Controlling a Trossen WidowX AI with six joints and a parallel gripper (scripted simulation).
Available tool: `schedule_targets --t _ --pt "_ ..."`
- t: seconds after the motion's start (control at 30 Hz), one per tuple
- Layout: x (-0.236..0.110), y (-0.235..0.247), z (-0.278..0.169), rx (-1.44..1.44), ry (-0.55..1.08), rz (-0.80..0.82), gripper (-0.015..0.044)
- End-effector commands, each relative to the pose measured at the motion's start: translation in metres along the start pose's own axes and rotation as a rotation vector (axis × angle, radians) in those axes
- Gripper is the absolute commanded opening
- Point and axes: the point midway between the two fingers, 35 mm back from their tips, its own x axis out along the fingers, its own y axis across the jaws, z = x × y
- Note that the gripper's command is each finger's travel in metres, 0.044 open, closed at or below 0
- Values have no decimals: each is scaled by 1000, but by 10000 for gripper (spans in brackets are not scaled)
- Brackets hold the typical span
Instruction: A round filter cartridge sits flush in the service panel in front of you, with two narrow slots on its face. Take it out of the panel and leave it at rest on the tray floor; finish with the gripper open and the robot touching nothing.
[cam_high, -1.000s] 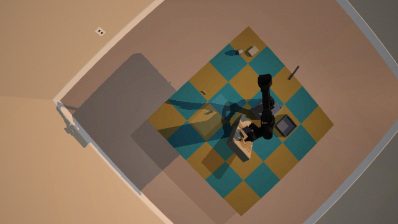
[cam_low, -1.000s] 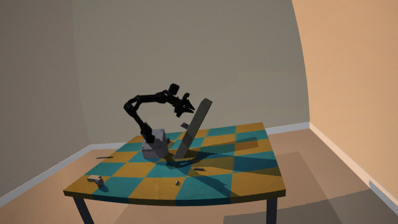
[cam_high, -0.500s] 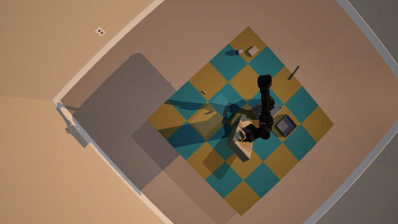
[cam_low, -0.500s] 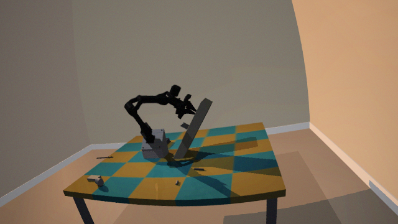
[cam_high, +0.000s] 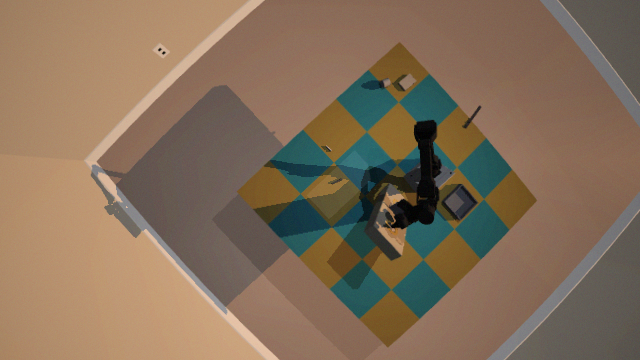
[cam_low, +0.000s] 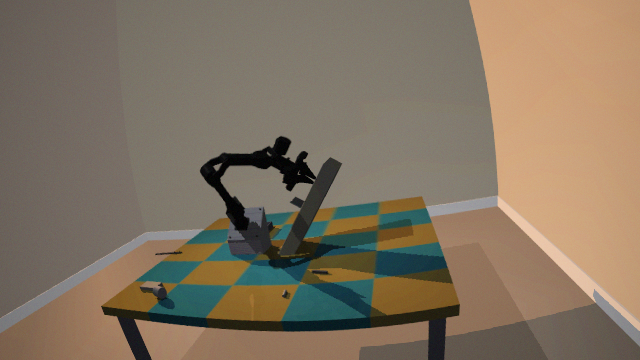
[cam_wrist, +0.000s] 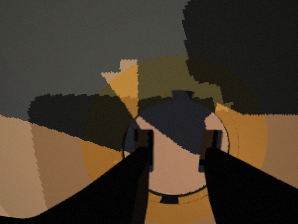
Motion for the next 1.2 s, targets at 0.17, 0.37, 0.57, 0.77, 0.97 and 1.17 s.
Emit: schedule_targets --t 0.17,0.37,0.57,0.77,0.97,1.17 --pt "2 0 -1 -3 4 -2 111" --pt "3 0 0 -3 4 -2 111" --pt "3 0 0 -3 4 -2 111" --pt "3 0 0 -3 4 -2 111" --pt "3 0 -1 -3 4 -2 111" --pt "3 0 -1 -3 4 -2 111"
